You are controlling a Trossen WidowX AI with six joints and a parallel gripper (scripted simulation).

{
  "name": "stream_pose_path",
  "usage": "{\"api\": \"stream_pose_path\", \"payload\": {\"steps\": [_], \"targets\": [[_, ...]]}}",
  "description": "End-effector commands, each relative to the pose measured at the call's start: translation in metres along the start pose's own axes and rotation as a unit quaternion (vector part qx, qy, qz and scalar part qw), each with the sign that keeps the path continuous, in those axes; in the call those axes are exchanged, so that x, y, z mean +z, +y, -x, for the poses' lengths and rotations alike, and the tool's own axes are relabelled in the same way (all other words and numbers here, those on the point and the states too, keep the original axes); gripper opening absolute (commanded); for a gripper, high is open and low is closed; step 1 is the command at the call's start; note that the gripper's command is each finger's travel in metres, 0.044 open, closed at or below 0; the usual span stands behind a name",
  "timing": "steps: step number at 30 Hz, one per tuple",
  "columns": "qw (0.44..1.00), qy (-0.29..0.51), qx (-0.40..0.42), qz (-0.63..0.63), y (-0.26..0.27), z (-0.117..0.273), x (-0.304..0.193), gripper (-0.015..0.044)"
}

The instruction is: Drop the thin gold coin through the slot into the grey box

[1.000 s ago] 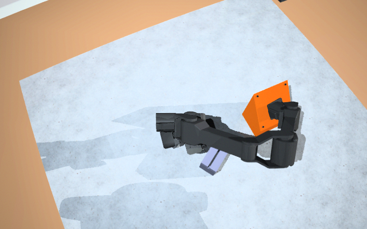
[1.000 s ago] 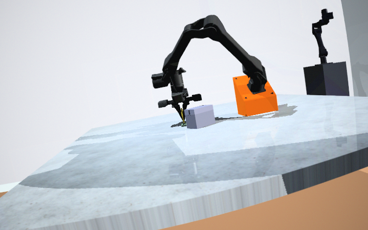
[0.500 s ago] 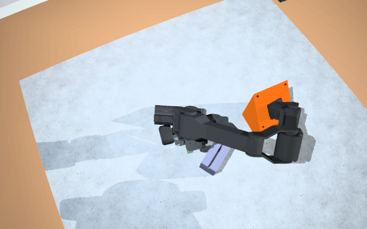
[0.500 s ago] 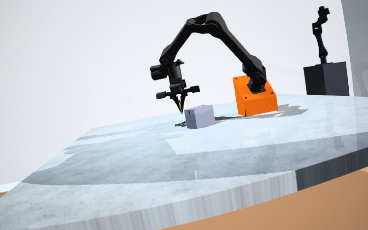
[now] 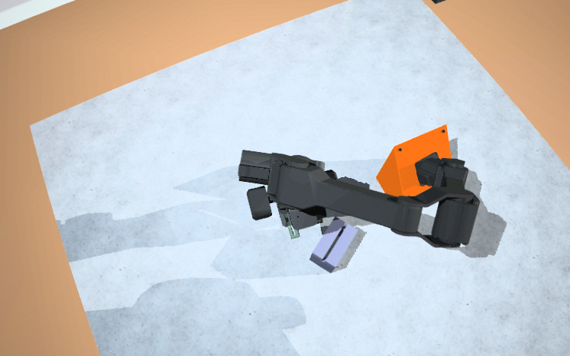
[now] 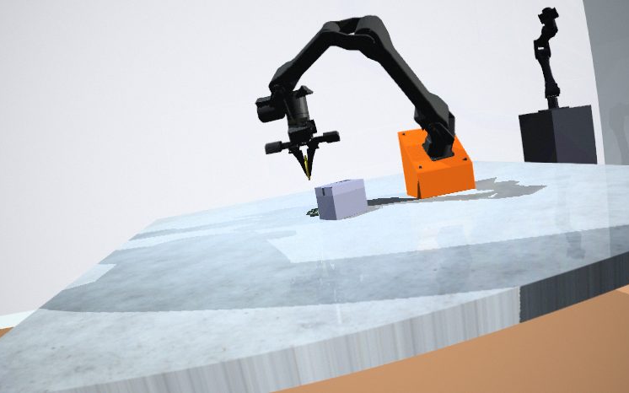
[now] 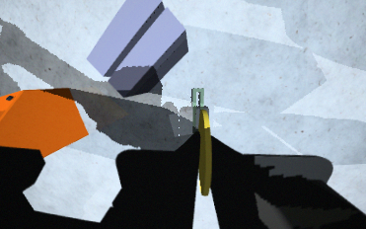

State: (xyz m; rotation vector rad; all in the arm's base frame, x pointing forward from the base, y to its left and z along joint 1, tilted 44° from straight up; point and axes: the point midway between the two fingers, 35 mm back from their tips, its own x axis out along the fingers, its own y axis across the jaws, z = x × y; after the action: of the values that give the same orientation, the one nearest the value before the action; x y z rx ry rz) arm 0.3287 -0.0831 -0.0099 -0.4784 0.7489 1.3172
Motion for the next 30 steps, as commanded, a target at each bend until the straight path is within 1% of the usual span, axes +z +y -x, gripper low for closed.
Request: {"api": "stream_pose_path", "payload": {"steps": [1,4,14,27,30], "targets": [[1.0,0.004,-0.005,0.006,-0.0012,0.0095,0.0012,0.0],[1.0,0.004,-0.005,-0.018,-0.0017,0.0095,0.0016,0.0],[0.983,0.003,-0.006,-0.181,-0.0052,0.0097,0.0044,0.0],[0.922,0.001,-0.006,-0.386,-0.0098,0.0099,0.0082,0.0],[0.913,0.001,-0.006,-0.408,-0.0103,0.01,0.0086,0.0]]}}
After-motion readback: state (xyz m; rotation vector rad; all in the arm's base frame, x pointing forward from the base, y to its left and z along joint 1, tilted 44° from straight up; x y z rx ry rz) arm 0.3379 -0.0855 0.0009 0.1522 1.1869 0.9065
